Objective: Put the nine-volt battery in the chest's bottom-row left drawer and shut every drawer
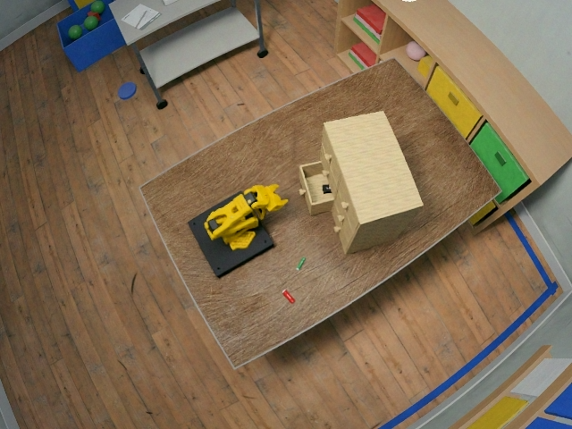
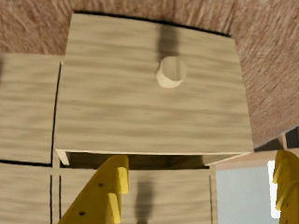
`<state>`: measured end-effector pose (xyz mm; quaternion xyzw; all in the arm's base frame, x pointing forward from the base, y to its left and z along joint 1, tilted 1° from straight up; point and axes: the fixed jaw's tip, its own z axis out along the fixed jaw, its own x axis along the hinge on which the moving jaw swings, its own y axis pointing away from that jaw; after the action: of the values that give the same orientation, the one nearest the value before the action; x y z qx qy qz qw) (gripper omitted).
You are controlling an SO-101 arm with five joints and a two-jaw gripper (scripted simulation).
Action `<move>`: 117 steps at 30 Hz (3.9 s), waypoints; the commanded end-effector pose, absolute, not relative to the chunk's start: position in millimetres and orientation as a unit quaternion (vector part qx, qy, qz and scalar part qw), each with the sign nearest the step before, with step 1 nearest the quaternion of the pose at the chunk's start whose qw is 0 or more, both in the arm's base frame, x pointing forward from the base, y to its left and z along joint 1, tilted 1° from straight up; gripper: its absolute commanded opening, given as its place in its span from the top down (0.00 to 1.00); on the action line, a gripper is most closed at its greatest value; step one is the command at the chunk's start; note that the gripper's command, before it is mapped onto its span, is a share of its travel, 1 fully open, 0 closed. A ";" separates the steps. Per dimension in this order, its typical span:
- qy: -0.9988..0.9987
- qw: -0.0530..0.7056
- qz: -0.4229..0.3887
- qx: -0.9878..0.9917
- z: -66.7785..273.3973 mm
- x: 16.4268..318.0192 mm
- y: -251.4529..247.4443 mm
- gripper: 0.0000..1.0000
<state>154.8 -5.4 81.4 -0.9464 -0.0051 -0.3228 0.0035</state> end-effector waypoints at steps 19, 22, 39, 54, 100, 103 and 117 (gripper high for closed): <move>-0.031 -0.002 -0.386 -0.922 74.0 160.6 -3.4 0.77; -0.031 -0.002 -0.386 -0.922 74.0 160.6 -3.4 0.79; -0.032 0.001 -0.386 -0.922 49.7 188.7 -1.0 0.79; -0.032 0.002 -0.386 -0.922 47.7 188.0 -0.7 0.79; -0.035 0.003 -0.386 -0.922 38.2 190.8 0.7 0.79; -0.035 0.003 -0.386 -0.922 38.2 190.8 0.7 0.79; -0.035 0.003 -0.386 -0.922 37.7 190.4 0.7 0.79</move>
<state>193.1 -0.6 42.4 -0.9191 -0.0305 -0.3928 0.0019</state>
